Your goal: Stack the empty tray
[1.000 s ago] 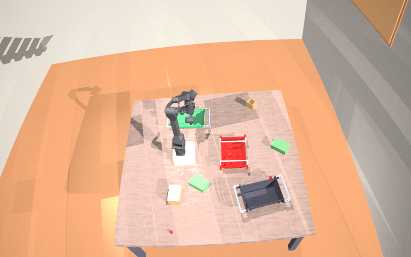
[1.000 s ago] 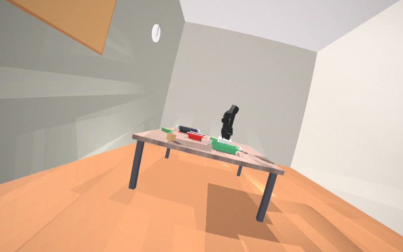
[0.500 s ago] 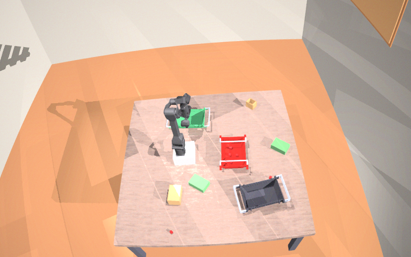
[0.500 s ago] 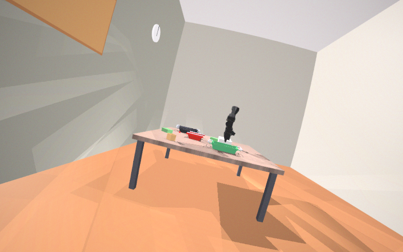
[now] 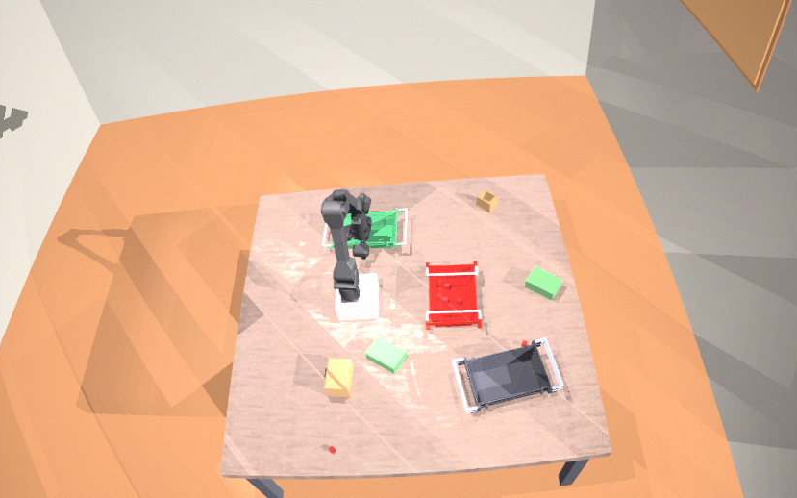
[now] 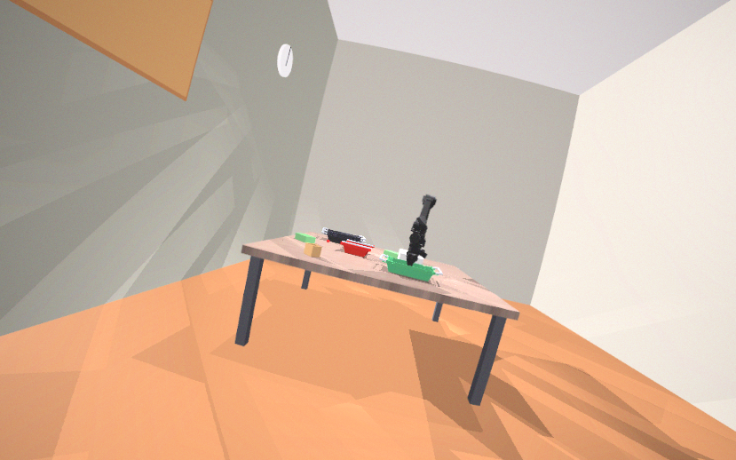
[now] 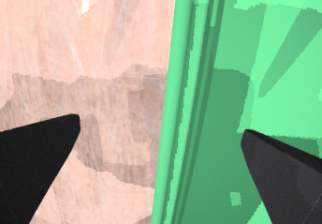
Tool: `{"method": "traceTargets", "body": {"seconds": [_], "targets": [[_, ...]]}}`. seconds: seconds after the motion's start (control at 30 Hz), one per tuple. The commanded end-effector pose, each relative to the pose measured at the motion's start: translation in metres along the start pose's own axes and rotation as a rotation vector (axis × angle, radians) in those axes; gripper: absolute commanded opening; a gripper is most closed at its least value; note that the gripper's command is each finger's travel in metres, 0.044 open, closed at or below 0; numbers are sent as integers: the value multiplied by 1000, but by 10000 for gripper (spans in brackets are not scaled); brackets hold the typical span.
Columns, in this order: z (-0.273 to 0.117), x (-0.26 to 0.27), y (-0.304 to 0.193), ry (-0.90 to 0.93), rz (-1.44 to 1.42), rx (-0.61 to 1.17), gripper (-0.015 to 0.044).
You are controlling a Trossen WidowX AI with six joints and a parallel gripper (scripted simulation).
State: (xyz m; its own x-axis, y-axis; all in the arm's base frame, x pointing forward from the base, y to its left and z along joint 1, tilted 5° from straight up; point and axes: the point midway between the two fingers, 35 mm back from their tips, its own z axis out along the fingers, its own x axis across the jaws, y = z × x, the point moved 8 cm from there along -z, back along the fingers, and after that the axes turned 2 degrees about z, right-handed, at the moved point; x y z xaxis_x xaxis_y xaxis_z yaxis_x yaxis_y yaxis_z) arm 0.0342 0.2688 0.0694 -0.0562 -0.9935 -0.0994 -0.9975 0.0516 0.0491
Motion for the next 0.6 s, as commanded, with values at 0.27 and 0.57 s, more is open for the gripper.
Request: {"method": "traceTargets", "body": {"seconds": [0.27,0.57], "targets": [[5,1,0,4,5,4,381],[5,1,0,4,5,4,249]]}}
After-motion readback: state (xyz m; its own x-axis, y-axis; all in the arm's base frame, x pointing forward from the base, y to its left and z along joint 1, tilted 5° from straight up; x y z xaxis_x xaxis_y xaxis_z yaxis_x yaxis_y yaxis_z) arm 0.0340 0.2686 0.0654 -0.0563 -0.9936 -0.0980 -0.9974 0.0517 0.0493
